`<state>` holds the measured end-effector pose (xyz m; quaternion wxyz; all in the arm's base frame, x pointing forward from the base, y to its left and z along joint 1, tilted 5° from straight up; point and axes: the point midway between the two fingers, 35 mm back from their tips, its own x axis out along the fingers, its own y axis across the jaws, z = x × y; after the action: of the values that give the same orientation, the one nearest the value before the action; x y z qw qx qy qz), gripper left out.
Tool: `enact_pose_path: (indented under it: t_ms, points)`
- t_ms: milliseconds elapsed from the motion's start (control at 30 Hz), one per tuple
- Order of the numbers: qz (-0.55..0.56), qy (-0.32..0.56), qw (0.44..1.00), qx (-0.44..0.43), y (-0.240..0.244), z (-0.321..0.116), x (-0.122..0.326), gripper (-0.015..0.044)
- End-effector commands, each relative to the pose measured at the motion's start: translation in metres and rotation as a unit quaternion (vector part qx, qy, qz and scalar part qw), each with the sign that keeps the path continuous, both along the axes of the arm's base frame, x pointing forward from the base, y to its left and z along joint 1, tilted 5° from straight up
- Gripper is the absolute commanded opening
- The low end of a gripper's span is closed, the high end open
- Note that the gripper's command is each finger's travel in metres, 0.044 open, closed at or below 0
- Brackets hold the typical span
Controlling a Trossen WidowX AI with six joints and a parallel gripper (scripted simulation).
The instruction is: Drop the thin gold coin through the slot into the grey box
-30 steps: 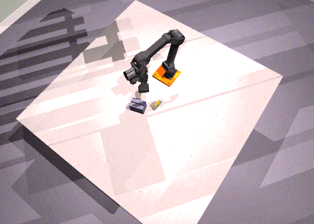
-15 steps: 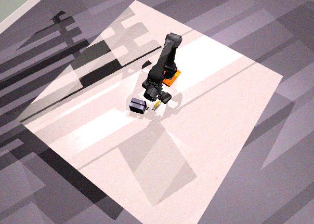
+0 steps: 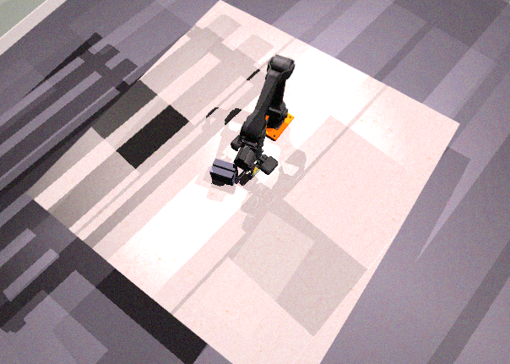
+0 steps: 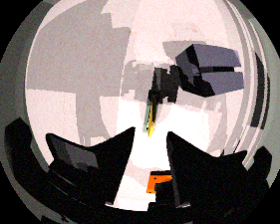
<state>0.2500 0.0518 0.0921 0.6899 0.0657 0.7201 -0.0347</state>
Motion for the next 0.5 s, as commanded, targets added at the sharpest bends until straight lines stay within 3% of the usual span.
enact_pose_path:
  t_ms: [0,467]
  points:
    - [0.002,0.006,1.0,-0.003,-0.001,-0.009,-0.003,0.0161]
    - [0.002,0.006,1.0,-0.003,0.0,-0.029,-0.003,0.0161]
